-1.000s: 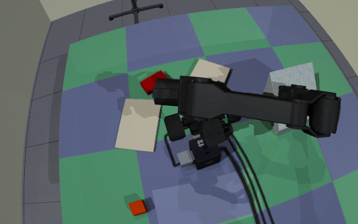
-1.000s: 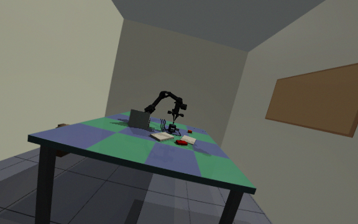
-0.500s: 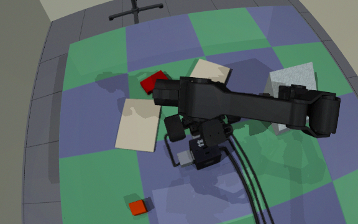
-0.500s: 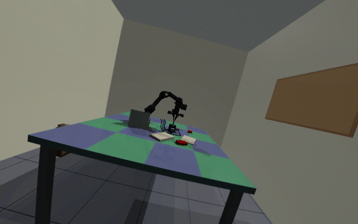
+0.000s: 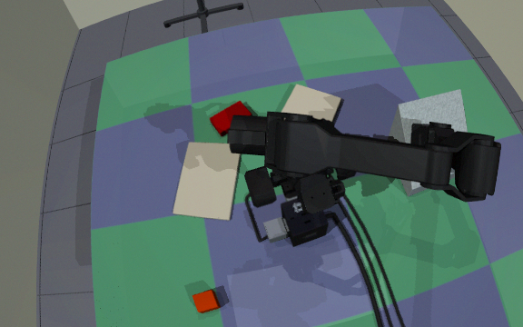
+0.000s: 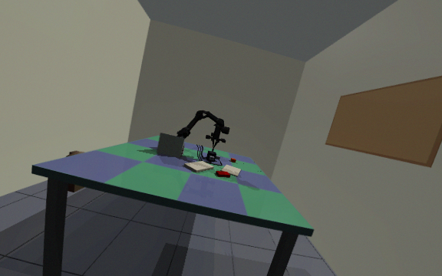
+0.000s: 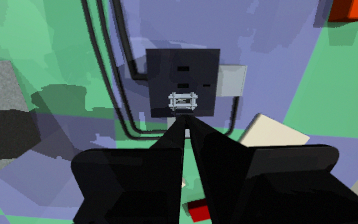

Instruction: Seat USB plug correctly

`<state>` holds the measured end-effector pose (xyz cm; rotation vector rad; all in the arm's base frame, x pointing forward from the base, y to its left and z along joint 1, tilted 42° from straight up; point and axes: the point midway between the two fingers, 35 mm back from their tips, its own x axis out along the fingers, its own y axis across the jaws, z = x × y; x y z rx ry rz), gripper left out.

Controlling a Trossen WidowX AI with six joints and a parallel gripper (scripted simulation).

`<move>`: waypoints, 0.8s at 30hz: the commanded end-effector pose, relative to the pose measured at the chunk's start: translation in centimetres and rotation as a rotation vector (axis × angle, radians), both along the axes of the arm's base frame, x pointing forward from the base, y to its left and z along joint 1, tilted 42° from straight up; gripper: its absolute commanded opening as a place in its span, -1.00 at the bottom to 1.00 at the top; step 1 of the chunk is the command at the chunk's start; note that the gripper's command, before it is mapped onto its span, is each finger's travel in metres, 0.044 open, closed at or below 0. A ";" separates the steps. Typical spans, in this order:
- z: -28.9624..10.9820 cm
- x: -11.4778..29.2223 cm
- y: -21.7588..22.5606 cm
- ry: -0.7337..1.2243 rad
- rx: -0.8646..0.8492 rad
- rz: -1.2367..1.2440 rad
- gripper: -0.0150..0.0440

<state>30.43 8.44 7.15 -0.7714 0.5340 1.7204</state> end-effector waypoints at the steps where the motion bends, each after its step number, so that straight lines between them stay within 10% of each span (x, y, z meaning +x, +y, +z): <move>1: -0.1 0.0 0.1 -0.003 0.005 0.003 -0.49; 24: -0.2 0.0 0.4 -0.007 0.017 0.012 -0.49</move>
